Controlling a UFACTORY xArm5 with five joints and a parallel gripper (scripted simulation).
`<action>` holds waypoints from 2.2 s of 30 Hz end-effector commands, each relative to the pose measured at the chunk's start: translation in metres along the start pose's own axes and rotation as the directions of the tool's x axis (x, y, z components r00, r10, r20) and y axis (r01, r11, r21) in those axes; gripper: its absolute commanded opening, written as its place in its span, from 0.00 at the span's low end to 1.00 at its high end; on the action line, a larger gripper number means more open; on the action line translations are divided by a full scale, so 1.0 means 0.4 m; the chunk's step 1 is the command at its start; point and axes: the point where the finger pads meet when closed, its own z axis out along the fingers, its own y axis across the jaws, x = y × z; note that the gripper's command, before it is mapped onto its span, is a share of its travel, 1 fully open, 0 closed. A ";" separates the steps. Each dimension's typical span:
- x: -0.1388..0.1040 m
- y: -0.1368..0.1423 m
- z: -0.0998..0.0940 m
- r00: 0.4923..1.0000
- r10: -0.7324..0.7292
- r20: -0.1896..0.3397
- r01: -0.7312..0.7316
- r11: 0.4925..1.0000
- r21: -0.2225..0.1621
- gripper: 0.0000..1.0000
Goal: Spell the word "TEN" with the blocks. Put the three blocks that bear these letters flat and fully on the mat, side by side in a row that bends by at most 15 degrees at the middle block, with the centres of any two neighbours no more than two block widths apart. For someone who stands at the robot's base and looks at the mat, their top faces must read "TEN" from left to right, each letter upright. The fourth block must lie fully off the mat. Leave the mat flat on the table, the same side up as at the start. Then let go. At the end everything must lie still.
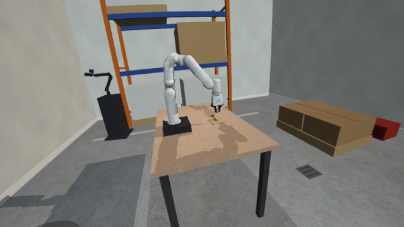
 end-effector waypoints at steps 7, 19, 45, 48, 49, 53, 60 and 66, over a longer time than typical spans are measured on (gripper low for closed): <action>0.000 0.003 -0.003 1.000 0.000 0.000 0.000 1.000 -0.004 0.21; 0.000 0.004 0.005 1.000 0.001 0.000 -0.001 1.000 -0.004 0.21; 0.000 0.010 0.226 1.000 0.002 0.000 -0.002 1.000 -0.004 0.21; 0.000 0.010 0.229 1.000 0.002 0.000 -0.002 1.000 -0.004 0.21; 0.000 0.010 0.231 1.000 0.002 0.000 -0.002 1.000 -0.004 0.21; 0.000 0.010 0.233 1.000 0.002 0.000 -0.002 1.000 -0.004 0.21; 0.000 0.010 0.233 1.000 0.002 0.000 -0.002 1.000 -0.004 0.21; 0.000 0.010 0.233 1.000 0.002 0.000 -0.002 1.000 -0.004 0.21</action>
